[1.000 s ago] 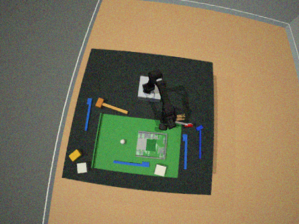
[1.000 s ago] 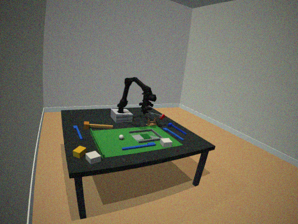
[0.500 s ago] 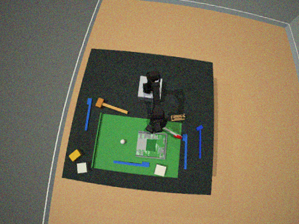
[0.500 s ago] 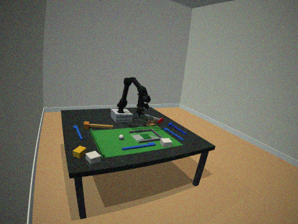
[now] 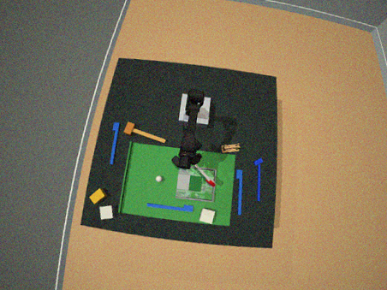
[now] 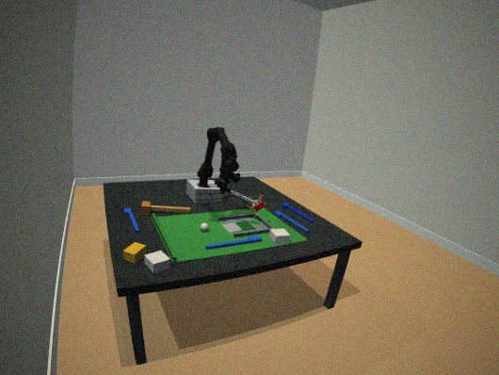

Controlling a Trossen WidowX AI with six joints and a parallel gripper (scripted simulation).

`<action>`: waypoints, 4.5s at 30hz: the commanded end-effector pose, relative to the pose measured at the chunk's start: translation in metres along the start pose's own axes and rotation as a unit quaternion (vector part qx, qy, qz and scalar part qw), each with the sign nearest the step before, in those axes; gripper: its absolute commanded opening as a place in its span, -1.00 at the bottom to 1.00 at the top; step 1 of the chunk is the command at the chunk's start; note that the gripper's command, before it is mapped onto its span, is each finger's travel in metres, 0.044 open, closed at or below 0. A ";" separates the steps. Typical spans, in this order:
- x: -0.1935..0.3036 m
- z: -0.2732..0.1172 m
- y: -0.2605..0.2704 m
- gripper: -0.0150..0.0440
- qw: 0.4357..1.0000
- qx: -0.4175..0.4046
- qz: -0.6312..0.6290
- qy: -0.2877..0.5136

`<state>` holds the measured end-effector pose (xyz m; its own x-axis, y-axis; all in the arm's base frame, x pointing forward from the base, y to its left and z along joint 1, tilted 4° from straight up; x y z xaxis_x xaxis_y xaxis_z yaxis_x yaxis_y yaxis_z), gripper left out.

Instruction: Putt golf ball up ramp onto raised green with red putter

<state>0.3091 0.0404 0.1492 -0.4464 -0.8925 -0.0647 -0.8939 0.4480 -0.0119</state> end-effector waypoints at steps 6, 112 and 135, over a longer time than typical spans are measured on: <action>0.035 -0.002 -0.028 -0.49 0.996 0.008 0.091 -0.002; 0.165 0.074 -0.040 -0.49 0.905 -0.002 0.426 0.009; 0.134 0.025 -0.012 -0.49 0.905 -0.005 0.425 0.010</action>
<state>0.2614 -0.0838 0.1180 -0.9734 -0.2263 -0.0367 -0.2277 0.9730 0.0380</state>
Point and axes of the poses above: the point midway between the two fingers, 35 mm back from their tips, its own z axis out along the fingers, its own y axis across the jaws, x = y × z, the point moved 5 cm from there along -z, back along the fingers, and after that the axes turned 6 degrees about -z, right-handed, at the moved point
